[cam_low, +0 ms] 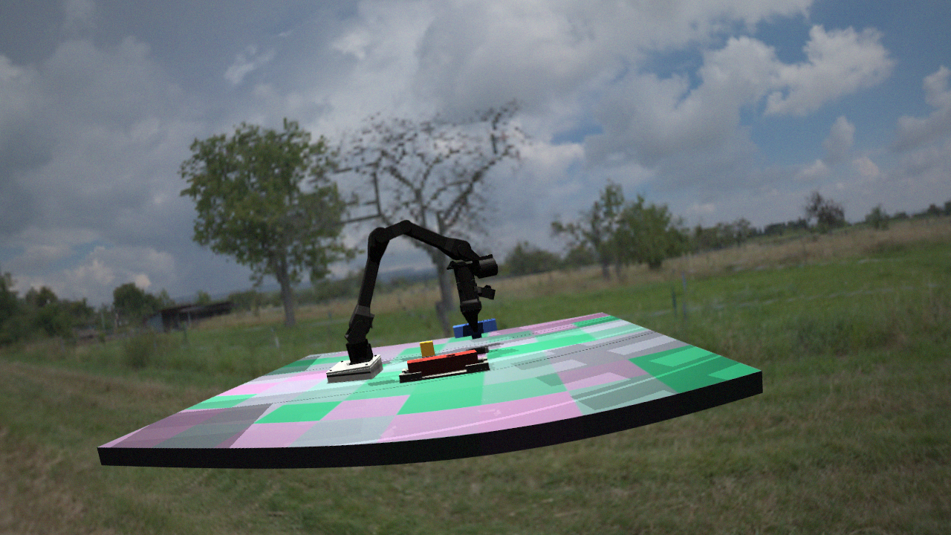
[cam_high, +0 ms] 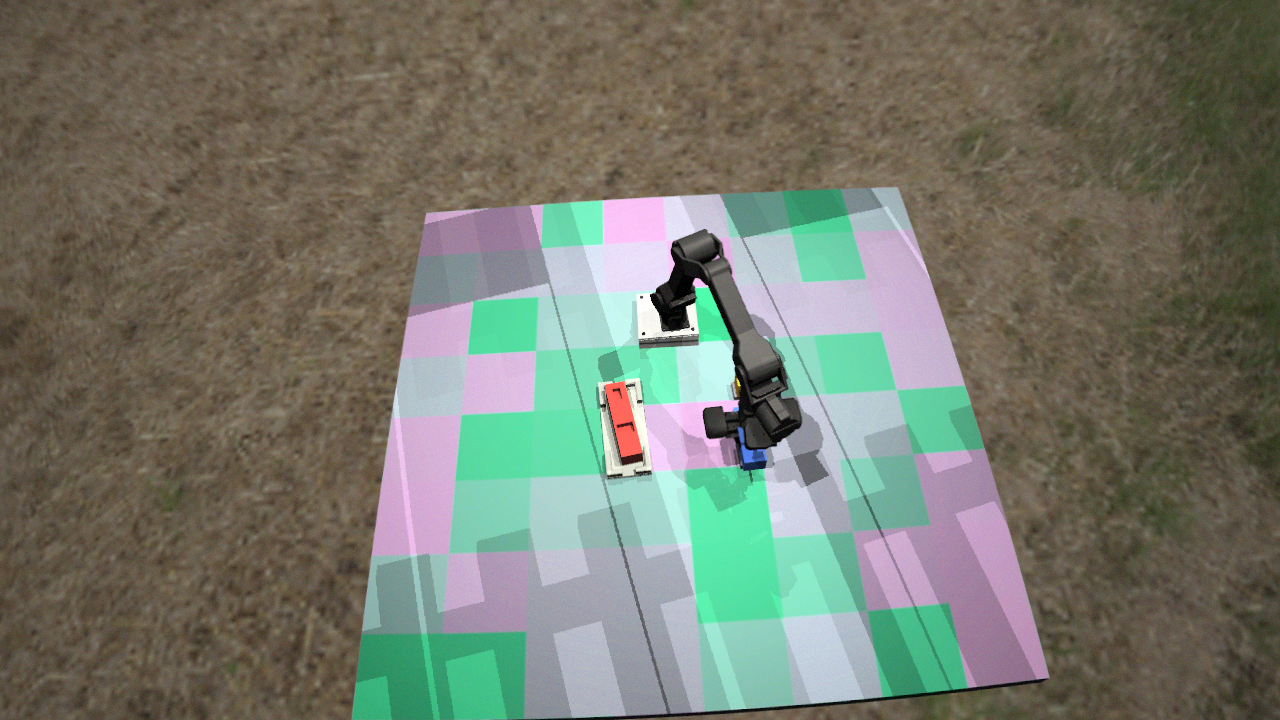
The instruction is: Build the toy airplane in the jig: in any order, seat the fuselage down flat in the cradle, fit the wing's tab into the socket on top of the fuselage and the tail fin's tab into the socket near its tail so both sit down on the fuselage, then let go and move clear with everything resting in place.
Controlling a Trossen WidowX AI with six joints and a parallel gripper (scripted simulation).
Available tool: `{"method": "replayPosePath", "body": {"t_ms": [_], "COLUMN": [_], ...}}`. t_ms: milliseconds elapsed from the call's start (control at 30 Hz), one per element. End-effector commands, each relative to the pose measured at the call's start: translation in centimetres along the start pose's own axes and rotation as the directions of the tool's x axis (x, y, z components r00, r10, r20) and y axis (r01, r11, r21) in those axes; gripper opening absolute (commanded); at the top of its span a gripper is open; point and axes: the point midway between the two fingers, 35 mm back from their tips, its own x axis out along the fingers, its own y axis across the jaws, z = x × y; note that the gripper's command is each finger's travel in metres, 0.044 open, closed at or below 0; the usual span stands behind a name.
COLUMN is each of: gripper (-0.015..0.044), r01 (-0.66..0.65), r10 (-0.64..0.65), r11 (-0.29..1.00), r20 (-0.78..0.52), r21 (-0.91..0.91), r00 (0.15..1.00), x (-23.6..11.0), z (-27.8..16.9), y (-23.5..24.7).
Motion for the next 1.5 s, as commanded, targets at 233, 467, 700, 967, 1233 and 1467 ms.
{"method": "replayPosePath", "body": {"t_ms": [233, 467, 700, 967, 1233, 1467], "gripper": [0.0000, 0.0000, 0.0000, 0.0000, 0.0000, 0.0000], "r01": [-0.005, -0.004, -0.003, 0.000, 0.007, 0.013], "r10": [0.005, 0.003, 0.002, 0.002, 0.001, -0.001], "r11": [1.000, 1.000, 1.000, 0.999, 0.983, 0.953], "r20": [-0.010, -0.027, -0.043, -0.043, -0.041, -0.040], "r21": [-0.005, -0.010, -0.016, 0.046, 0.185, 0.304], "r00": [1.000, 1.000, 0.999, 0.999, 0.999, 0.999], "x": [-3.8, -6.0, -8.0, -7.9, -7.5, -7.1], "z": [-0.1, -0.5, -1.0, -0.9, -0.6, -0.6], "y": [0.1, 0.1, 0.0, -1.1, -3.7, -6.0]}}
